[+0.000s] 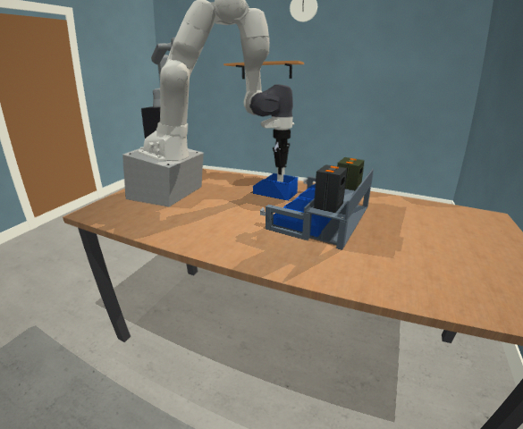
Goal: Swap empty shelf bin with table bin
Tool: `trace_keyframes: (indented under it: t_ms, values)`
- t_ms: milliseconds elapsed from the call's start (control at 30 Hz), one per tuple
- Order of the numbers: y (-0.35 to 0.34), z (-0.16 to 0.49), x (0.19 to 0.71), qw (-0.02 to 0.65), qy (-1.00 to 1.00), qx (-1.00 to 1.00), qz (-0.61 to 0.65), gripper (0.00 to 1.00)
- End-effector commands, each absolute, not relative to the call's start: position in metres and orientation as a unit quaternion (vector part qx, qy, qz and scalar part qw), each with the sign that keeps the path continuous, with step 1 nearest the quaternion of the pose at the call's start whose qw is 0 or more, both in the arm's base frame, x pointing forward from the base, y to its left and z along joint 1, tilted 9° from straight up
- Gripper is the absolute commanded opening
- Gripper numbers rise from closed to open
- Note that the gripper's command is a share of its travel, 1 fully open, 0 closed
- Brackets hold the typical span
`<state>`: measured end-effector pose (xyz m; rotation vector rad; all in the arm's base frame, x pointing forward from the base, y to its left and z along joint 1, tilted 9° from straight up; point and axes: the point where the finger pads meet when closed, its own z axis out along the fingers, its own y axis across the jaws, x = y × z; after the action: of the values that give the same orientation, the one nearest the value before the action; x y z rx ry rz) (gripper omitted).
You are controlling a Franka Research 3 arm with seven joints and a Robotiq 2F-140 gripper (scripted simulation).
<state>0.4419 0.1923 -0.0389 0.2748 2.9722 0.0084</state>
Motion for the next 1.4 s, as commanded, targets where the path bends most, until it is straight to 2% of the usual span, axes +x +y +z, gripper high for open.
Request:
trace_keyframes:
  t_ms: [0,700,1367]
  values:
    - [0.193,-0.039,0.443,0.080,0.992,0.094,0.004,0.00]
    - [0.193,-0.034,0.443,0.080,0.992,0.094,0.004,0.00]
    - [0.194,0.009,0.436,0.080,0.992,0.094,0.004,0.00]
